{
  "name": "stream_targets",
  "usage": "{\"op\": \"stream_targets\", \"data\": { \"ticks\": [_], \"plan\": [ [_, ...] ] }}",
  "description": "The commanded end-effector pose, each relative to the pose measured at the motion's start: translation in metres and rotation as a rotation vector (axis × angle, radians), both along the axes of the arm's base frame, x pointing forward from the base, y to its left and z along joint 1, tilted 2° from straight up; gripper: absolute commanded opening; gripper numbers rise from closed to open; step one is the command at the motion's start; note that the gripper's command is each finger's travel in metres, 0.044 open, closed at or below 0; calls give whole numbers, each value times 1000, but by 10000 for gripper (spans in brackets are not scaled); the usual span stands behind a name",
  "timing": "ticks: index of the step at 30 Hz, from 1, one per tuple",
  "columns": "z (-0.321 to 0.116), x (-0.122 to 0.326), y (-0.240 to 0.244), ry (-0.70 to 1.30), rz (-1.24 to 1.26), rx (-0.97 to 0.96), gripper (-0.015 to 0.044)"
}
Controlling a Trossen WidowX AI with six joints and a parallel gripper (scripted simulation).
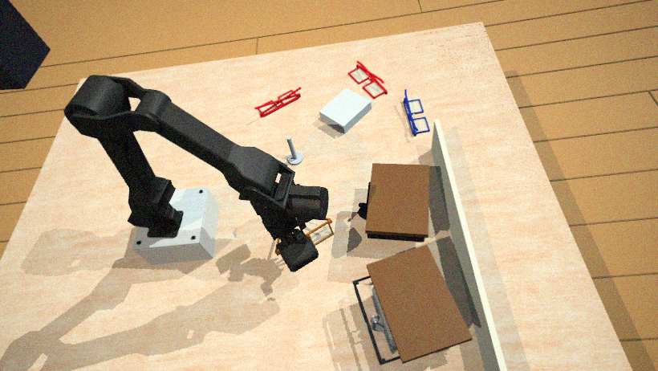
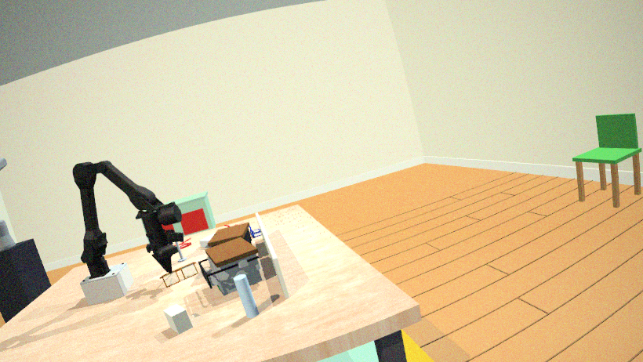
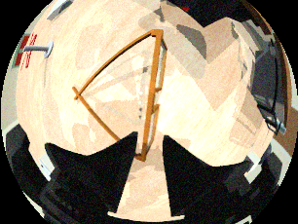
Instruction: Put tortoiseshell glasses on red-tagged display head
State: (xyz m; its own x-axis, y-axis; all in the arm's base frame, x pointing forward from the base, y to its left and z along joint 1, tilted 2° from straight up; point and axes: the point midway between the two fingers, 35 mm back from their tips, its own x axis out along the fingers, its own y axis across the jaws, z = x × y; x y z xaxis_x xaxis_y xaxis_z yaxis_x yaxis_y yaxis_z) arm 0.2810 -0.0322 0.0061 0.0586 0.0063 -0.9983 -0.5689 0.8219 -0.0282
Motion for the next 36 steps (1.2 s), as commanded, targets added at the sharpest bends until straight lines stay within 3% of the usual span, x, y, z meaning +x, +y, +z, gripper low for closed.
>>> {"op": "stream_targets", "data": {
  "ticks": [1,29,36],
  "plan": [
    [-9,-2,1,8,3,7,120],
    [-28,-6,4,8,3,7,120],
    [-27,-3,2,5,3,1,73]
  ]
}}
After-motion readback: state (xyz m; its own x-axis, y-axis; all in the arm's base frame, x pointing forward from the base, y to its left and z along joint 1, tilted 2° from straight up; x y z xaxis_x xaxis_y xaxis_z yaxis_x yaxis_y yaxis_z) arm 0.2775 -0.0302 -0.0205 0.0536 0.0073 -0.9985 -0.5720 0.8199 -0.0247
